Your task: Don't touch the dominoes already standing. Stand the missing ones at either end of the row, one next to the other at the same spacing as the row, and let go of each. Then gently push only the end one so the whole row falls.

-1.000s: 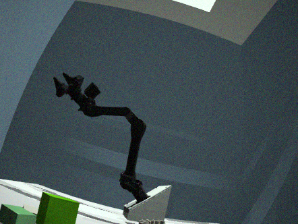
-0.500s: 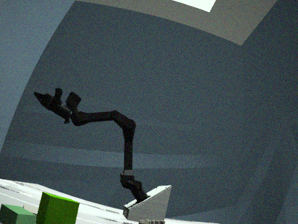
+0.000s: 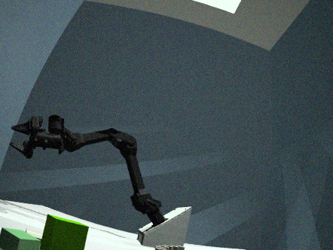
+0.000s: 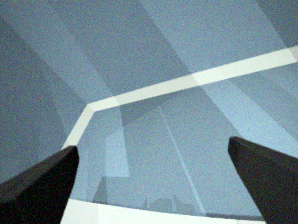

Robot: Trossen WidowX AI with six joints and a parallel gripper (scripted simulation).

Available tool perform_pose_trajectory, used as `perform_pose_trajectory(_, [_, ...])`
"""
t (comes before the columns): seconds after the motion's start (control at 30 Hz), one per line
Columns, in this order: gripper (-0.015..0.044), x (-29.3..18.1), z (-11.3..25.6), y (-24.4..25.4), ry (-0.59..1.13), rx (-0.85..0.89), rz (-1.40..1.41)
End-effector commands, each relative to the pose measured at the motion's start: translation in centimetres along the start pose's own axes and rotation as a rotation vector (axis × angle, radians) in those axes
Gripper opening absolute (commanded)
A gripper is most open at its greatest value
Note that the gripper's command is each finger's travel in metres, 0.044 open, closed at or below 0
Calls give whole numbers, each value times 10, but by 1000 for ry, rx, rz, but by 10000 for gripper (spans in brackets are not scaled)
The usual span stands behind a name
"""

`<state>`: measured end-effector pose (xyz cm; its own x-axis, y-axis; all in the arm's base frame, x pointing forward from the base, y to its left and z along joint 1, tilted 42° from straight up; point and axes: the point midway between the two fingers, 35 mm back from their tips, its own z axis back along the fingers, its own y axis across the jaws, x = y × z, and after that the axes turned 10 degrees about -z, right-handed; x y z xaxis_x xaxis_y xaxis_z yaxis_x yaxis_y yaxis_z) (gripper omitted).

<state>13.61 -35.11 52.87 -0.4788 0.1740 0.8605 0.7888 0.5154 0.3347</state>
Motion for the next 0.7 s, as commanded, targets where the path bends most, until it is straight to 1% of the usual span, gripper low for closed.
perform_pose_trajectory(0.0, [440,-53,-11,16,138,2,-134])
perform_pose_trajectory(0.13, [440,-112,-14,41,298,-1,-258])
perform_pose_trajectory(0.27, [440,-169,-7,71,461,-15,-359])
perform_pose_trajectory(0.5, [440,-253,21,117,703,-50,-446])
perform_pose_trajectory(0.67, [440,-313,53,146,875,-123,-495])
